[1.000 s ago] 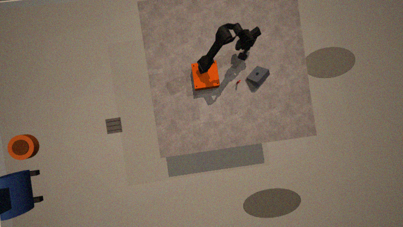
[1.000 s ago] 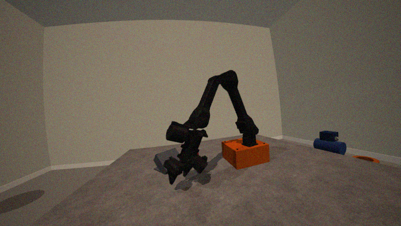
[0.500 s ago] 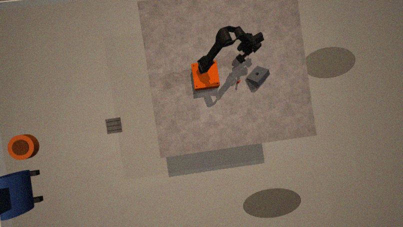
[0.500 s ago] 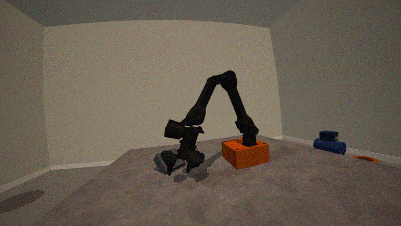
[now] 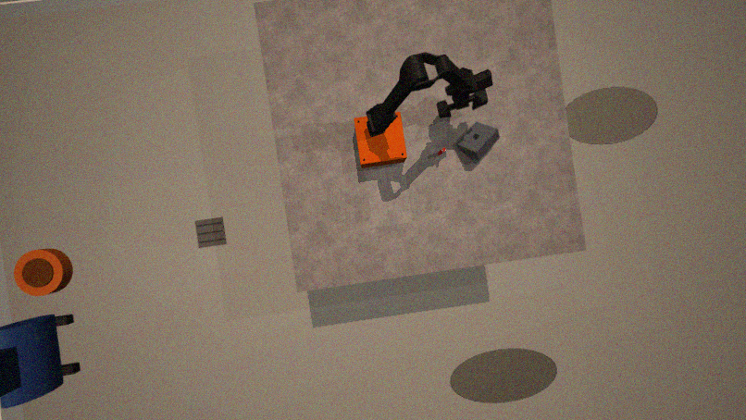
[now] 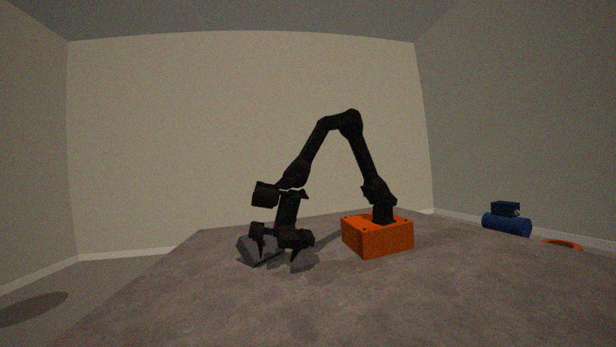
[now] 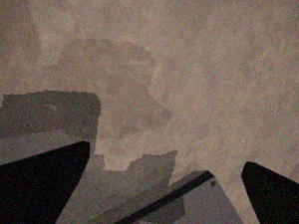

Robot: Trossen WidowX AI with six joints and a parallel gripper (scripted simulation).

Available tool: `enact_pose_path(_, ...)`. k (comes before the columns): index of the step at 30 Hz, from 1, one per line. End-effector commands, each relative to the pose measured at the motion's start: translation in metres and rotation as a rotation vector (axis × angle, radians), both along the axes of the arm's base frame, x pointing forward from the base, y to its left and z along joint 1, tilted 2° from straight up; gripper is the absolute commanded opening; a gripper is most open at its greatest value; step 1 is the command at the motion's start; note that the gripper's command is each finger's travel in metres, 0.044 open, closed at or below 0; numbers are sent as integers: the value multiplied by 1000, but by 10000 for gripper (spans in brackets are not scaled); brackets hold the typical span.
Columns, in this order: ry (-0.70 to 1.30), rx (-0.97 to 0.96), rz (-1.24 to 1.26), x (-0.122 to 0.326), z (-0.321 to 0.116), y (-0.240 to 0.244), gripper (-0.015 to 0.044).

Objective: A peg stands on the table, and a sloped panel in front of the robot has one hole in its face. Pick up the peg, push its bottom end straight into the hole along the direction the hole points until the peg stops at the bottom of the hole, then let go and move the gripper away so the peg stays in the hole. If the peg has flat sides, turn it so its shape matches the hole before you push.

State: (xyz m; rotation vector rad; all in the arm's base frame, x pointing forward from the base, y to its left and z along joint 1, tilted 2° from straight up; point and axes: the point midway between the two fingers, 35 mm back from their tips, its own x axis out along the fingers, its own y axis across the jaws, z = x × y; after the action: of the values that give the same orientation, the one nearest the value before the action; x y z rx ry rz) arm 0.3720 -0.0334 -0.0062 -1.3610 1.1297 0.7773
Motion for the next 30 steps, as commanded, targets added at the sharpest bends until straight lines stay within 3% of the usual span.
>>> enact_pose_path(1,-5,41,-114,-3,2,-8,440)
enact_pose_path(30,-48,290,-974,-34,15,-64,440)
